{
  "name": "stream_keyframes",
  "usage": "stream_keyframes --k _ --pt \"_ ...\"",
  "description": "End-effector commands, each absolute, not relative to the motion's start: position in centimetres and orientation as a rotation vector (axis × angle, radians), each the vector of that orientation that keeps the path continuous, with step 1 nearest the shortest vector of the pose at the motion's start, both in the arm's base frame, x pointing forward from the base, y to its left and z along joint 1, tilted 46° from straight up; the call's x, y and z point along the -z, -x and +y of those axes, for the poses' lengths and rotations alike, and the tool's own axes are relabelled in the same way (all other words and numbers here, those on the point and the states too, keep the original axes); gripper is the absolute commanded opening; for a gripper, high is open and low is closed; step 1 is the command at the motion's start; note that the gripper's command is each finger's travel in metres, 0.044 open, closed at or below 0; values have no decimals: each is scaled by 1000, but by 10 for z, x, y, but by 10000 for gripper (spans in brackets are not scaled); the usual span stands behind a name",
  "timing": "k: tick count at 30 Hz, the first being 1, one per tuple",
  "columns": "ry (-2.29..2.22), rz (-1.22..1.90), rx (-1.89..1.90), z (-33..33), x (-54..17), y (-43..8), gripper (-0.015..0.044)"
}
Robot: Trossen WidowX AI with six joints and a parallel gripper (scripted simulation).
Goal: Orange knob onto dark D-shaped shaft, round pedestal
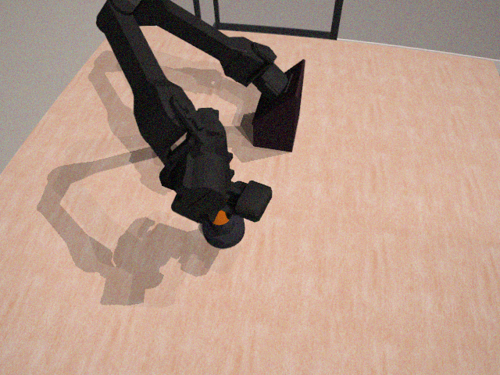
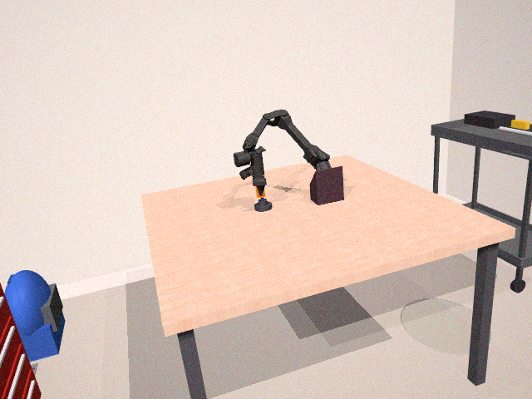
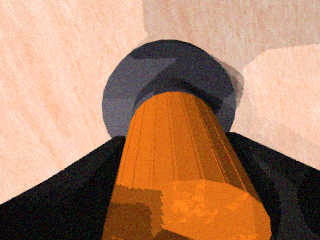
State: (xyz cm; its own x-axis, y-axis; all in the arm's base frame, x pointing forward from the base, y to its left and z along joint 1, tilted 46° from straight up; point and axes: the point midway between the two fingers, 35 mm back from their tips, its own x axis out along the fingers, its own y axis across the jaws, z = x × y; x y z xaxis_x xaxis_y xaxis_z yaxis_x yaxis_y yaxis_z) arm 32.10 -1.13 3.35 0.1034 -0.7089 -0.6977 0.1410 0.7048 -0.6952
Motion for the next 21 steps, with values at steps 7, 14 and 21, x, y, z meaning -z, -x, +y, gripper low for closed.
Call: stream_keyframes --k 7,14,21 --pt "527 1326 675 -11 -32 -316 0" --pt "528 1326 675 -12 -31 -313 0" --pt "528 1326 675 -12 -30 -314 0"
